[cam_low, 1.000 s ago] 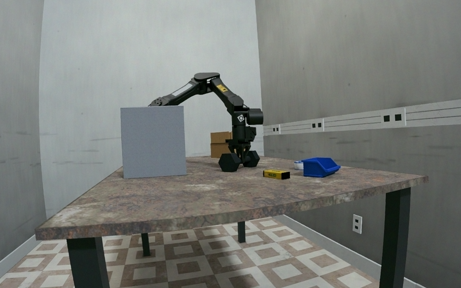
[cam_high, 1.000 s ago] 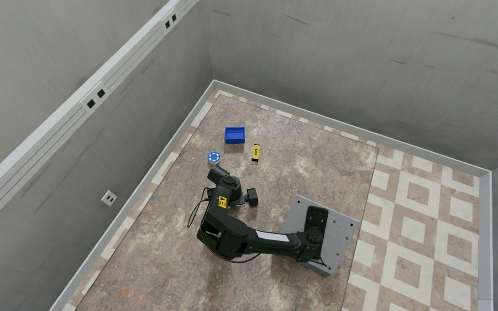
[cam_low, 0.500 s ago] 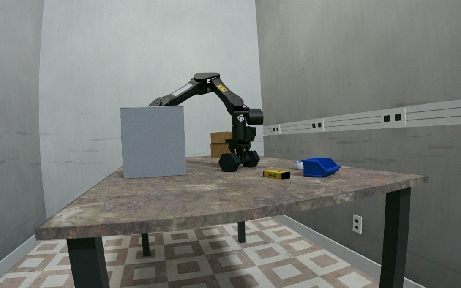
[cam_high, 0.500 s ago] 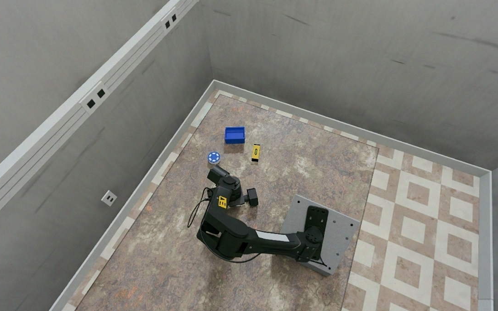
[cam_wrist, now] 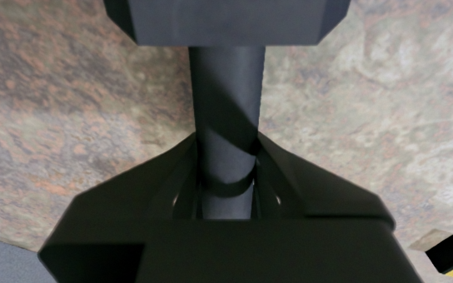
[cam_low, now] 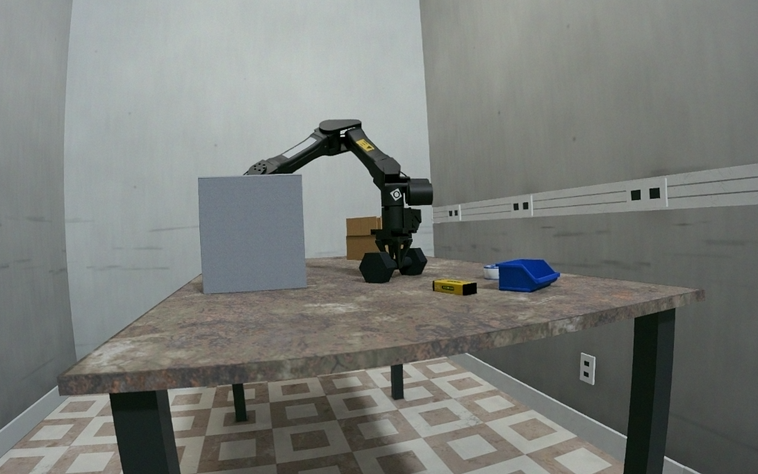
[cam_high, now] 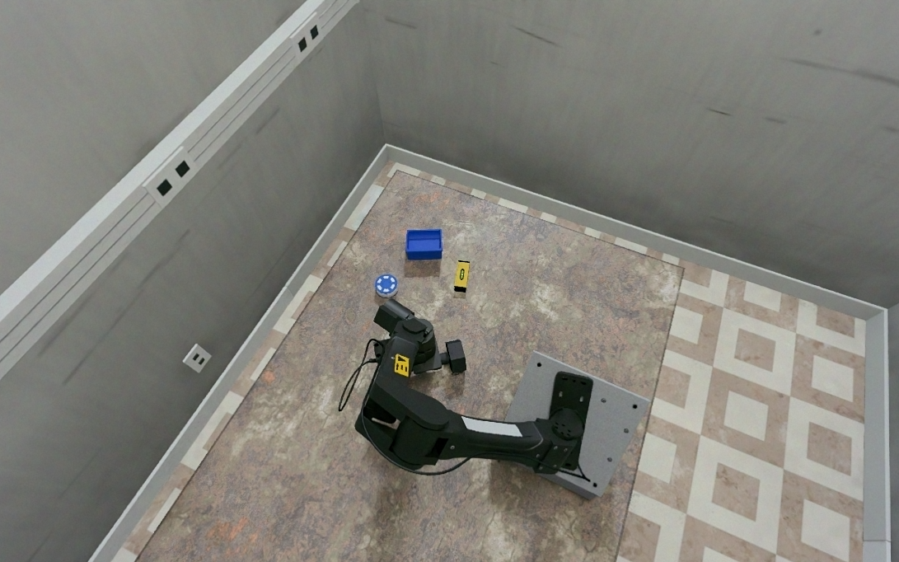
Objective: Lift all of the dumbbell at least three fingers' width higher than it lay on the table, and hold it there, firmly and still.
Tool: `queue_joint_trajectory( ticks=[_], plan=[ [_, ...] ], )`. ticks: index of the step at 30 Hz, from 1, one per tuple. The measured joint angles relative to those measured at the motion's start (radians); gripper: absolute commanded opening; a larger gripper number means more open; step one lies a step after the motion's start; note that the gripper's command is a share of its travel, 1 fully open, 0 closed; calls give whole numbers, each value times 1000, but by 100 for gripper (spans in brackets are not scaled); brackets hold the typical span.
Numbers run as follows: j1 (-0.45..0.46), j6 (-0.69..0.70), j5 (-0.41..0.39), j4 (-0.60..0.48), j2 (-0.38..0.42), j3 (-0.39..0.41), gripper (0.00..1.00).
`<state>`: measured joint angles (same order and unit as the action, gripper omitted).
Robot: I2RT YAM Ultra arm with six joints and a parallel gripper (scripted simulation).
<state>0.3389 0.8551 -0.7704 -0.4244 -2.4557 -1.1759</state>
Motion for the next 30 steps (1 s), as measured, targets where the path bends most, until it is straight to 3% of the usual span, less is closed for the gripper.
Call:
queue_joint_trajectory(
  ticks=[18, 30],
  plan=[
    [1, 13, 0, -5, -1, 0, 0],
    [21, 57, 1, -73, 5, 1, 0]
  ],
)
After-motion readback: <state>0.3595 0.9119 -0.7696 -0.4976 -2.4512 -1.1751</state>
